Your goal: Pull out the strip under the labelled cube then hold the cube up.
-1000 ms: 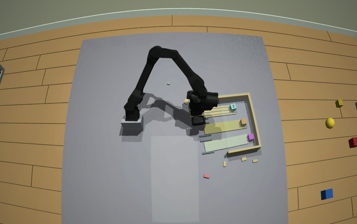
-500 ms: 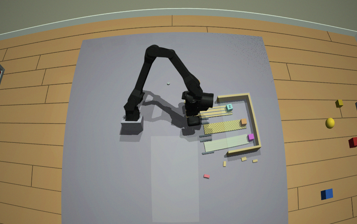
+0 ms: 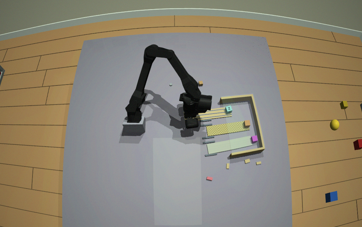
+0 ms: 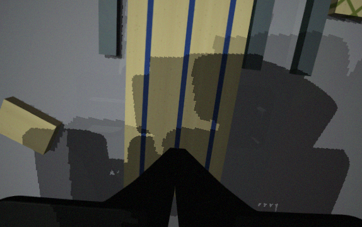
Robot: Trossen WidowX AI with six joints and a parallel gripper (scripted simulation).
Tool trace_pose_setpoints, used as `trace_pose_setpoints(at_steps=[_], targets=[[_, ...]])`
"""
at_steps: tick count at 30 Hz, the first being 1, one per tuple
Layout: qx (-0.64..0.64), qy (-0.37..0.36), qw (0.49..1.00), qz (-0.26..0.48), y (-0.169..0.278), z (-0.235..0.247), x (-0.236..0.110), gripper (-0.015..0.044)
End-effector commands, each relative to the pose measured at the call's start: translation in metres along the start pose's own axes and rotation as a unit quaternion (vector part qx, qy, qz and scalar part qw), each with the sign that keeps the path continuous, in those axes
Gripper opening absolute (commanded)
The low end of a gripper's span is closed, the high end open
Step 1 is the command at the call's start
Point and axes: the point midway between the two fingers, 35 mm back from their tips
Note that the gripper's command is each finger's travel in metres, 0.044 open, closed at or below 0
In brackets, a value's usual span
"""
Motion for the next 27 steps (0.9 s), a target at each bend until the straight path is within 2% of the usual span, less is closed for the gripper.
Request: trace_pose_setpoints(at_steps=[1, 27], targets=[[0.003, -0.001, 1.0, 0.011, 0.013, 0.0, 0.005, 0.0], [0.004, -0.001, 1.0, 0.012, 0.052, -0.001, 0.004, 0.0]])
Point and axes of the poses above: the point midway between the two fingers, 35 mm back from their tips, its own x axis out along the fingers, its own z axis across the jaws, y = z × x, and after that the axes turned 1 degree about x, right-handed
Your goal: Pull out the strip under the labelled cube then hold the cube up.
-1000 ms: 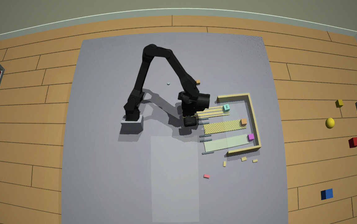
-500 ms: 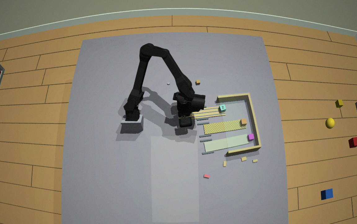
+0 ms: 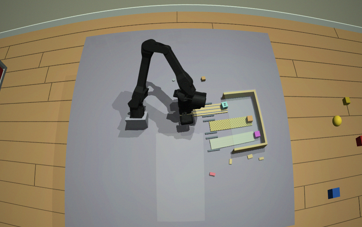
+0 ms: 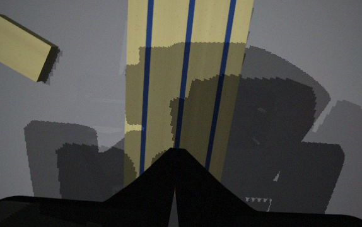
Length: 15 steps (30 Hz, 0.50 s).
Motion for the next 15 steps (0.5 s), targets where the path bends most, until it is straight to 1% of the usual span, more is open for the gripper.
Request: trace_pose_setpoints(at_steps=[1, 15], targets=[[0.004, 0.001, 1.0, 0.013, 0.013, 0.0, 0.004, 0.0], [0.004, 0.001, 1.0, 0.014, 0.034, -0.001, 0.004, 0.0]])
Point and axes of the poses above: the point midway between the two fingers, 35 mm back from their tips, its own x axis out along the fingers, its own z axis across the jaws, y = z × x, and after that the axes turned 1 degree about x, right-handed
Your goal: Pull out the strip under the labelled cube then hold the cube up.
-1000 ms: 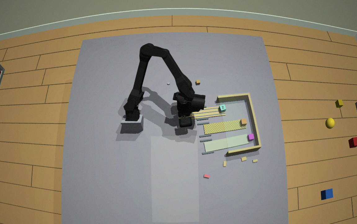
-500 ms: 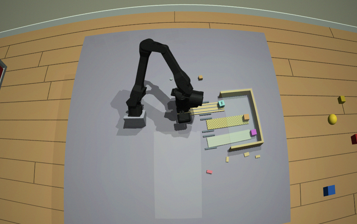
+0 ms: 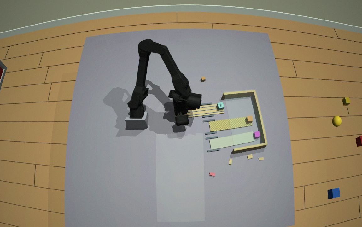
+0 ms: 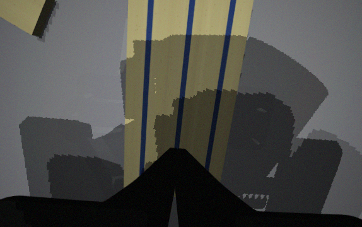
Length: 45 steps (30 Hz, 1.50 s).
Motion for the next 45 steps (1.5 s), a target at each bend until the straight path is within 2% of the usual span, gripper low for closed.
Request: trace_pose_setpoints(at_steps=[1, 14, 45], targets=[[0.004, 0.001, 1.0, 0.014, 0.014, 0.0, 0.004, 0.0], [0.004, 0.001, 1.0, 0.014, 0.032, -0.001, 0.004, 0.0], [0.004, 0.001, 1.0, 0.014, 0.032, -0.001, 0.004, 0.0]])
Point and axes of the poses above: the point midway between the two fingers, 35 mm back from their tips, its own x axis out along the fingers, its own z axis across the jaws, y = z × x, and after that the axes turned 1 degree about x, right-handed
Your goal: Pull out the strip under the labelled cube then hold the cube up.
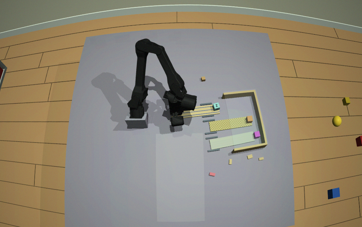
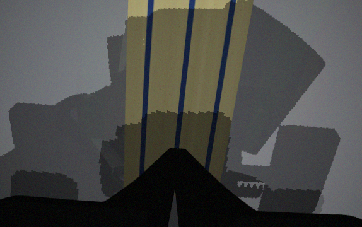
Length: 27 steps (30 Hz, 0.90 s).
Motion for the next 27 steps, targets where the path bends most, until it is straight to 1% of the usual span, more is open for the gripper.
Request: trace_pose_setpoints(at_steps=[1, 2, 3, 4, 7, 10, 14, 27], targets=[[0.004, 0.001, 1.0, 0.014, 0.009, 0.0, 0.004, 0.0], [0.004, 0.001, 1.0, 0.014, 0.009, 0.0, 0.004, 0.0], [0.0, 0.0, 1.0, 0.001, 0.0, 0.0, -0.002, 0.0], [0.001, 0.002, 1.0, 0.003, -0.001, -0.001, -0.009, 0.0], [0.004, 0.002, 1.0, 0.013, -0.002, 0.0, -0.039, 0.0], [0.004, 0.002, 1.0, 0.014, -0.002, 0.0, -0.042, 0.0], [-0.064, 0.001, 0.998, 0.013, -0.024, 0.001, -0.04, 0.0105], [-0.069, 0.001, 0.998, 0.013, -0.073, 0.002, -0.044, 0.044]])
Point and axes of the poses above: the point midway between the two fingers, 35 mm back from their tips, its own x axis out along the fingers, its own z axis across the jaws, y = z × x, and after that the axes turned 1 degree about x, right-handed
